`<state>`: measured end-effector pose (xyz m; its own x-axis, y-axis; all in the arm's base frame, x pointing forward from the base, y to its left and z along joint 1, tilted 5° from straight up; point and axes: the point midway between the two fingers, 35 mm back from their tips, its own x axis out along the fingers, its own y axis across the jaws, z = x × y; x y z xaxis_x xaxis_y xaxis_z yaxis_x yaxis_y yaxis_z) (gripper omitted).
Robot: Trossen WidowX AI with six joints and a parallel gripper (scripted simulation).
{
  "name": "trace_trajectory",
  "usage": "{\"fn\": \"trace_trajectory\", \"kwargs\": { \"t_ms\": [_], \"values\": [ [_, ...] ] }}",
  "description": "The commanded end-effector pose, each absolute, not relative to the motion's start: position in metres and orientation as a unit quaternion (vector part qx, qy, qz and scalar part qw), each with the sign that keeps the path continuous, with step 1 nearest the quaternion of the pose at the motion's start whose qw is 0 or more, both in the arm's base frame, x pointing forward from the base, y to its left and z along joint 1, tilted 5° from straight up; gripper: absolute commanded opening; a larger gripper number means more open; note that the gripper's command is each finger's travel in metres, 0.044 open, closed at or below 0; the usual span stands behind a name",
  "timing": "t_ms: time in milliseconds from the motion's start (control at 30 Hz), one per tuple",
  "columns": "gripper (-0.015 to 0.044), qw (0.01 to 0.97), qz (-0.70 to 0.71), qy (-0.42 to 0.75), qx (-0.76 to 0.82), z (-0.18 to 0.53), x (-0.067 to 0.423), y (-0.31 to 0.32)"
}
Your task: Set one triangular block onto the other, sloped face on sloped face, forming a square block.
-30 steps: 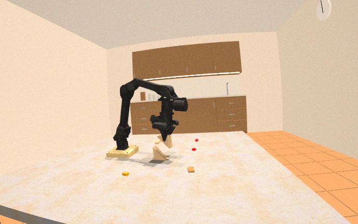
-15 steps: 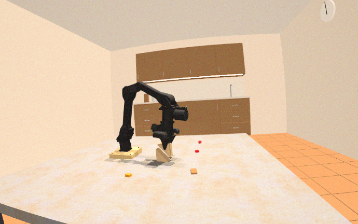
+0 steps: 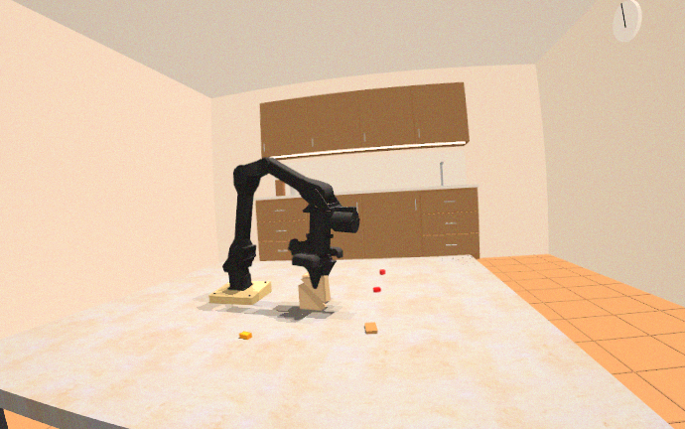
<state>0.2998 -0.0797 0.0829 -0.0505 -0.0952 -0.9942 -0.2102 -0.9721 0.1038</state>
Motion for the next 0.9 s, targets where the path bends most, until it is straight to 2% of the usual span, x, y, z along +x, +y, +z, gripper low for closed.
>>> {"fn": "trace_trajectory", "kwargs": {
  "t_ms": [0, 867],
  "values": [
    [0.0000, 0.037, 0.717, 0.110, -0.687, 0.079, 0.298, -0.080],
    [0.0000, 0.037, 0.717, 0.111, -0.687, 0.064, 0.293, -0.080]
  ]
}}
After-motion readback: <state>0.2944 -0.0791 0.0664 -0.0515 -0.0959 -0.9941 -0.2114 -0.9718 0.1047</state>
